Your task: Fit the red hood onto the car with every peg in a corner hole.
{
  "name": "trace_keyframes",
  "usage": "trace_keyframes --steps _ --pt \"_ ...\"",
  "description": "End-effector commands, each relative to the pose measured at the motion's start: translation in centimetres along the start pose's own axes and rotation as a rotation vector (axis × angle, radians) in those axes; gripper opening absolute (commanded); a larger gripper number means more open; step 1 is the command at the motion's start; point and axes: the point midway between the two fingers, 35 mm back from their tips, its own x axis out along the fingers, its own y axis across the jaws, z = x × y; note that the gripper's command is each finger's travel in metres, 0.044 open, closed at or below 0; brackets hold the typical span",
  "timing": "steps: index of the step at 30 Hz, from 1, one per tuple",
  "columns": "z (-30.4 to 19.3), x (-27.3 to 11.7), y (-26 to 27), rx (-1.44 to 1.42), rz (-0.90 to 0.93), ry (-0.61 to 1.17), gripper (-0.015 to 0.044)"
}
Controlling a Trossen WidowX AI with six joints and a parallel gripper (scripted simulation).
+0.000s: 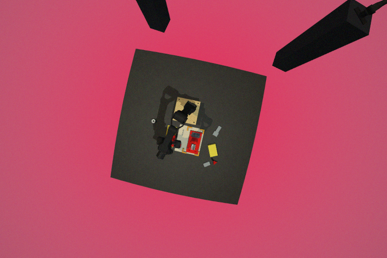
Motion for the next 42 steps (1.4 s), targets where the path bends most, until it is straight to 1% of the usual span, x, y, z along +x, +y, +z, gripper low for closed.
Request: trace_keyframes --steps 1,23,42 --pt "0.6 0.2 1.4 -0.004 0.005 0.003 0.0000" --pt "3.5 -0.3 10.8 0.011 0.009 -0.003 0.0000" --pt "3.9 -0.8 19.5 0.028 0.016 -0.006 0.0000"
